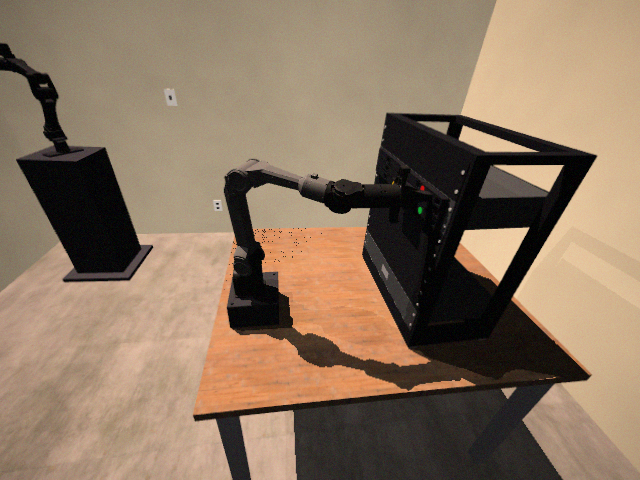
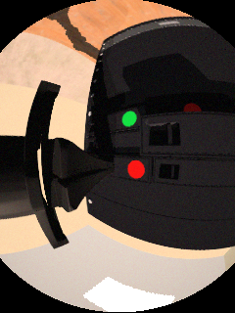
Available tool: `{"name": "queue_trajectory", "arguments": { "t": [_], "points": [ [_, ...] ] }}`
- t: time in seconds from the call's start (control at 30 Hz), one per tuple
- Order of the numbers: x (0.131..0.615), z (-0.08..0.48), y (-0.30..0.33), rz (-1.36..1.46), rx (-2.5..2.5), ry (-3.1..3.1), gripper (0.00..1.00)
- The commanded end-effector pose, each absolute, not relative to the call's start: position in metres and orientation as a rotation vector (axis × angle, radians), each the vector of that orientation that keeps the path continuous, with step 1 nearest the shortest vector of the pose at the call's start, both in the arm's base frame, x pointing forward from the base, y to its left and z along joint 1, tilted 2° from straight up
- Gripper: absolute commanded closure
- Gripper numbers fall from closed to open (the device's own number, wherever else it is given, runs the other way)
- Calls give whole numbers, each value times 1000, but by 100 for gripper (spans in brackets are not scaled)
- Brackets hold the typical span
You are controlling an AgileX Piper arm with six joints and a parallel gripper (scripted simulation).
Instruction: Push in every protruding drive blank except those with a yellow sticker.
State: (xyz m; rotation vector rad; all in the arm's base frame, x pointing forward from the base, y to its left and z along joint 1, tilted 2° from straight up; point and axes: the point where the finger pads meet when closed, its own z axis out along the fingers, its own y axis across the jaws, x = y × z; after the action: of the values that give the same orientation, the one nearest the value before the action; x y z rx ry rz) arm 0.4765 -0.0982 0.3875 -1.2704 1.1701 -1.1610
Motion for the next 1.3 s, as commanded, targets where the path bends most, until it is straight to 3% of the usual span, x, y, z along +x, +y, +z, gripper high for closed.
{"name": "queue_trajectory", "arguments": {
  "t": [0.0,1.27],
  "points": [
    [479,388,-96,-1156,-1270,1166,100],
    [473,388,-96,-1156,-1270,1166,100]
  ]
}}
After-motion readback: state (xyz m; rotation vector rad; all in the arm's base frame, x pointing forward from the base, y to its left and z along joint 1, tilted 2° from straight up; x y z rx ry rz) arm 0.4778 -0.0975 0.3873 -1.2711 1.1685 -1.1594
